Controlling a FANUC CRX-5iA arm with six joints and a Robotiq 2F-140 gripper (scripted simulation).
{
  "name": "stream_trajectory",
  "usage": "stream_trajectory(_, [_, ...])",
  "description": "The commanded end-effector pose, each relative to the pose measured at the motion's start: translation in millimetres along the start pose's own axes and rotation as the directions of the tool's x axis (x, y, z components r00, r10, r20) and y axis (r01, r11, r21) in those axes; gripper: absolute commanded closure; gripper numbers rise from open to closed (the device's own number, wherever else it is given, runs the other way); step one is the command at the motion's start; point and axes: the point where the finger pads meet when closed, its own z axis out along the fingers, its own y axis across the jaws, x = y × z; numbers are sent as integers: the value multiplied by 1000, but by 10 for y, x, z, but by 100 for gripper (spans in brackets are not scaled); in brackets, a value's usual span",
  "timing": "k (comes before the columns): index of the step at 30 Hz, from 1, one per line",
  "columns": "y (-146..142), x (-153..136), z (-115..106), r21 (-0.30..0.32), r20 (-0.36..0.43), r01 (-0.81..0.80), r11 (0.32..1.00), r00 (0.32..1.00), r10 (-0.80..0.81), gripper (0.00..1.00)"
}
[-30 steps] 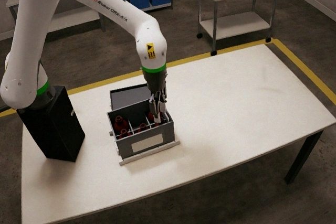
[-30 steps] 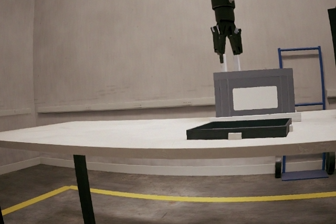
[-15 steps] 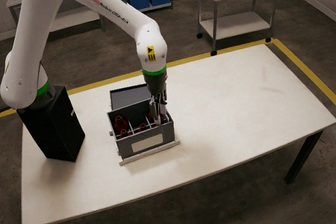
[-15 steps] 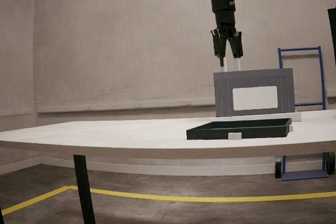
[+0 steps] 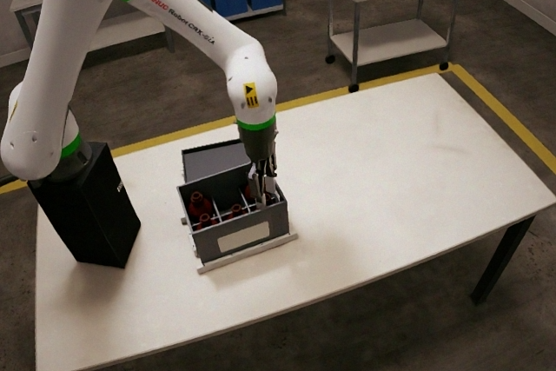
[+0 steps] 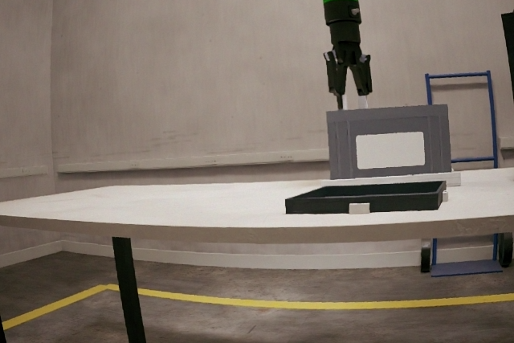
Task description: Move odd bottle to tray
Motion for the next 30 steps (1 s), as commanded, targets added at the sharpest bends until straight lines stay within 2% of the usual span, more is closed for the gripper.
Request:
stream_trajectory(1, [-4,7,13,1,-1,0,1000,1000,0,56])
stream_trajectory(30, [-4,7,87,1,-1,0,1000,1000,0,56])
